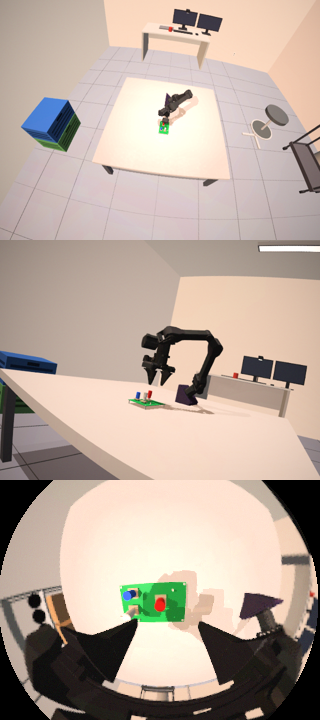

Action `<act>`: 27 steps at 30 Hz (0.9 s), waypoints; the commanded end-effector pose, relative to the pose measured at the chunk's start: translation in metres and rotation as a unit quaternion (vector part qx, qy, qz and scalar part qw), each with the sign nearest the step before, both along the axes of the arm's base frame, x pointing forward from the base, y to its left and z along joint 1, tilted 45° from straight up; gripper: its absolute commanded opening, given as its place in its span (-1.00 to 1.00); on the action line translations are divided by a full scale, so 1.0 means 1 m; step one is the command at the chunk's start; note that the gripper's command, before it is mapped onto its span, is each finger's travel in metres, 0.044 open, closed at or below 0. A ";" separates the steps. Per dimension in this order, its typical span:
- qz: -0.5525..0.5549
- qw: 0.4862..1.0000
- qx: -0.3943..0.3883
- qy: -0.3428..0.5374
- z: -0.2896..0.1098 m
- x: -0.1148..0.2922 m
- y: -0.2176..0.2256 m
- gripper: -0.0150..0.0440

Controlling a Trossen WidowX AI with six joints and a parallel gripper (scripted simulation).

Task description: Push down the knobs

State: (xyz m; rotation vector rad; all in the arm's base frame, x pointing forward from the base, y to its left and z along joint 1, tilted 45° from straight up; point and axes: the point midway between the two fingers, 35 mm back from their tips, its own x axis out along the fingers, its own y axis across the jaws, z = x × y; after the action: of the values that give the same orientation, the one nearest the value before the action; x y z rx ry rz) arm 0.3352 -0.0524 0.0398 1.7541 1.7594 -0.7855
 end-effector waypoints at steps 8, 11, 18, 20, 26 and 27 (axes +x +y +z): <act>-0.007 1.000 0.002 0.005 0.003 -0.106 -0.001 1.00; -0.007 1.000 0.002 0.005 0.003 -0.106 -0.001 1.00; -0.007 1.000 0.002 0.005 0.003 -0.106 -0.001 1.00; -0.007 1.000 0.002 0.005 0.003 -0.106 -0.001 1.00; -0.007 1.000 0.002 0.005 0.003 -0.106 -0.001 1.00; -0.007 1.000 0.002 0.005 0.003 -0.106 -0.001 1.00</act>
State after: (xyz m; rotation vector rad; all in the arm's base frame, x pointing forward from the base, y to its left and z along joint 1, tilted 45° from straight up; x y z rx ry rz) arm 0.2293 -0.0531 0.0433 1.7783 1.7636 -0.8003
